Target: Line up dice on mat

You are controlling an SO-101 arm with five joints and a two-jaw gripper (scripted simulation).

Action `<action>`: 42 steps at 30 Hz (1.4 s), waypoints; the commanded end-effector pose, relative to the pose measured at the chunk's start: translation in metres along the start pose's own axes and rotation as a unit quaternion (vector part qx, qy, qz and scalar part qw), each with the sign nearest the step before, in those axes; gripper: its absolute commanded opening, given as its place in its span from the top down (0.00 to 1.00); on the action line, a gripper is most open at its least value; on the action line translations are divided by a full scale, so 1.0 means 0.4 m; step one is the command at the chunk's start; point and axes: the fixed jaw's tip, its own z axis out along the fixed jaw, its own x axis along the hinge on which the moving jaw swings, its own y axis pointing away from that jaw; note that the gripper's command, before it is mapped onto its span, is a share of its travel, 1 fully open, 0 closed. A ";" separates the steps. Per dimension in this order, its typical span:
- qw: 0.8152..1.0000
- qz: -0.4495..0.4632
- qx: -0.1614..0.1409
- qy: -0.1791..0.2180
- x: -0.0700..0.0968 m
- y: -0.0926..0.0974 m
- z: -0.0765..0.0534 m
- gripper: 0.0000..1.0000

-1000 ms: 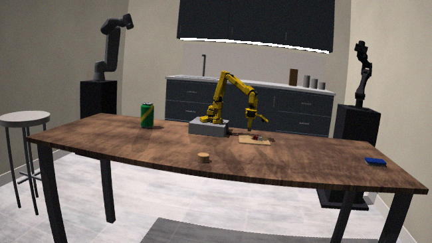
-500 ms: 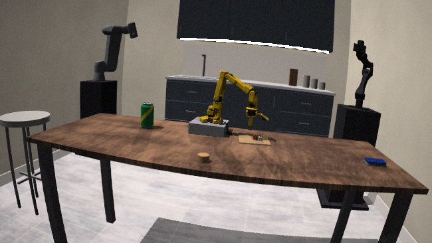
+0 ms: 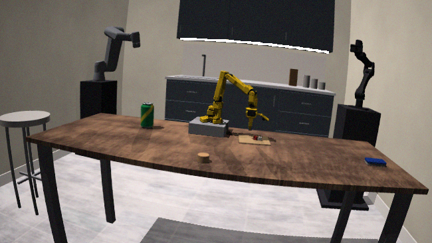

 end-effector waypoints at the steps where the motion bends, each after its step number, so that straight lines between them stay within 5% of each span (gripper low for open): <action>1: 1.000 -0.003 -0.001 0.001 0.003 0.004 0.007 1.00; 42: 1.000 -0.003 -0.001 0.001 0.004 0.004 0.038 1.00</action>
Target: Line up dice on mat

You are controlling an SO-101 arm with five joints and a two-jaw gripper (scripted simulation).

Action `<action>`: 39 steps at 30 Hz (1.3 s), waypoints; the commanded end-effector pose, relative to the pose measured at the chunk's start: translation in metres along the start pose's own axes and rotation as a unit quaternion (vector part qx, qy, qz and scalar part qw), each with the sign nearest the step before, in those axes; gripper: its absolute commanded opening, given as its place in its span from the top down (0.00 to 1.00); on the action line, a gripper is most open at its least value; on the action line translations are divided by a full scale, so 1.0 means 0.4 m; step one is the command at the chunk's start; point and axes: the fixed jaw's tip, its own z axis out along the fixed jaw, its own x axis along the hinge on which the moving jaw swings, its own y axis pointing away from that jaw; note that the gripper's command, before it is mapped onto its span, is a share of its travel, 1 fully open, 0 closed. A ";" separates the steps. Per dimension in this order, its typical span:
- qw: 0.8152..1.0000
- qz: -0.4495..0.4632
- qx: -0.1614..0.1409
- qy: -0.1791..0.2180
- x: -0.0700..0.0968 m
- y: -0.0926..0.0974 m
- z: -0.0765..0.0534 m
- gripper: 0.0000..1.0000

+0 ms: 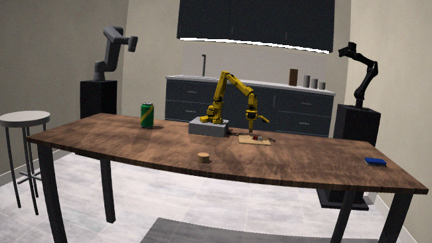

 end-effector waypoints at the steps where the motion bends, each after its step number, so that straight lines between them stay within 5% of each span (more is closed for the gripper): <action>1: 1.000 -0.003 -0.004 0.013 0.012 0.006 0.013 1.00; 39: 1.000 -0.003 -0.004 0.013 0.012 0.007 0.048 1.00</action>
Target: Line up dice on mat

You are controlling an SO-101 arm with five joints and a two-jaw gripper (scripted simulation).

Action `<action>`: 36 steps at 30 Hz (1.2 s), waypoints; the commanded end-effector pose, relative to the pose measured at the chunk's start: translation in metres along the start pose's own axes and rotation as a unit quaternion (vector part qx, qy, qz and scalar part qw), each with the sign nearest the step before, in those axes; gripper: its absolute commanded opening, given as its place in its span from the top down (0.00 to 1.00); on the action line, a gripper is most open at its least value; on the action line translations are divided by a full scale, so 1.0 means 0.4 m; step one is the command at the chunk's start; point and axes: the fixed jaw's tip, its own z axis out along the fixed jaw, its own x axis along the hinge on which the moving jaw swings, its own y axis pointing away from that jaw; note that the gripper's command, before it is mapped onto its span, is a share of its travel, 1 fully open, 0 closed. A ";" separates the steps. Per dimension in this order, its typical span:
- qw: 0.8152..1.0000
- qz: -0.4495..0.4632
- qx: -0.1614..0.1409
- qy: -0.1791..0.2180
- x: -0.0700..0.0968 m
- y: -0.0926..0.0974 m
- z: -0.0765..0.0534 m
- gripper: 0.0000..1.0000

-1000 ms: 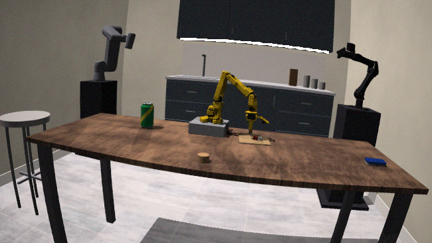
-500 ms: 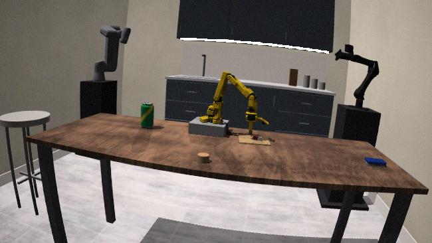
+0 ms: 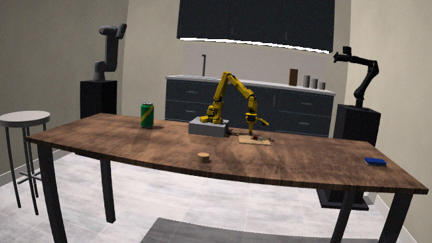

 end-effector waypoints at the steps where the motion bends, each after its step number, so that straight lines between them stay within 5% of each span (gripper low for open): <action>1: 1.000 -0.003 -0.003 0.012 0.012 0.006 0.016 1.00; 36: 1.000 -0.003 -0.003 0.012 0.012 0.007 0.043 1.00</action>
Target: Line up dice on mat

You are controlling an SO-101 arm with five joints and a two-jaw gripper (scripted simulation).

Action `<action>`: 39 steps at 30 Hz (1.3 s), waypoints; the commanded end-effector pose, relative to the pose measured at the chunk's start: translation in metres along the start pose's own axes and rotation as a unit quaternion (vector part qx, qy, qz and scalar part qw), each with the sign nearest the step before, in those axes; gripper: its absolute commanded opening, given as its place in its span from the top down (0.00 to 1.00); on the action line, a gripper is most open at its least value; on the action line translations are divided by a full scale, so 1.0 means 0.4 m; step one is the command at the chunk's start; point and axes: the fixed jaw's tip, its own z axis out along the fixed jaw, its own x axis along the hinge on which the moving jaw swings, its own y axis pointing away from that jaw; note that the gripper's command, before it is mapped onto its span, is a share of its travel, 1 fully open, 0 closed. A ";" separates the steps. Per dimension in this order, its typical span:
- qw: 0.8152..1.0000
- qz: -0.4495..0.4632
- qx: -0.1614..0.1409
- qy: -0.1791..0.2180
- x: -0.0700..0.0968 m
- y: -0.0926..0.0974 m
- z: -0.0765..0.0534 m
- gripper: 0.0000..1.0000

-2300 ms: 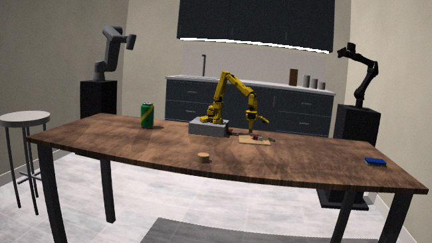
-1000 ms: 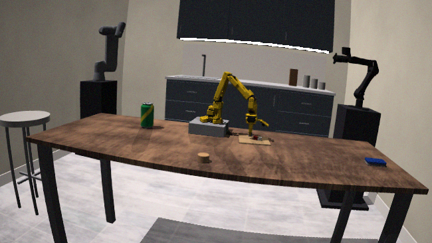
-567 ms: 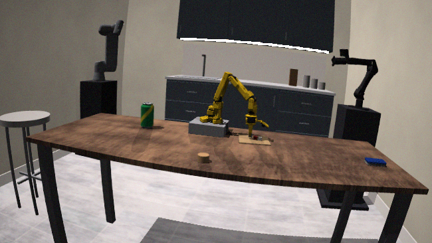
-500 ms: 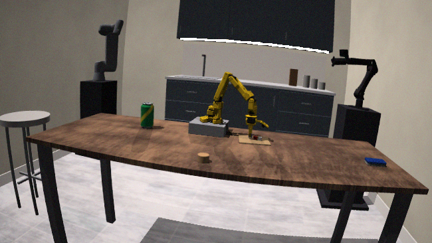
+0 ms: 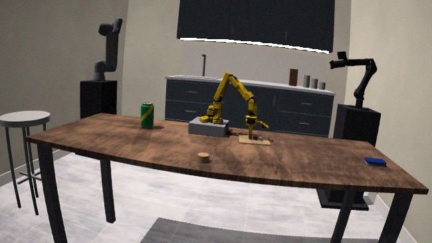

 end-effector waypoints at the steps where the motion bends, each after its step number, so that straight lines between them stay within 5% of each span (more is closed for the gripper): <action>1: 1.000 -0.002 -0.003 0.012 0.013 0.006 0.014 1.00; 27: 1.000 -0.002 -0.004 0.012 0.013 0.007 0.018 1.00; 39: 1.000 -0.002 -0.004 0.012 0.013 0.007 0.018 0.92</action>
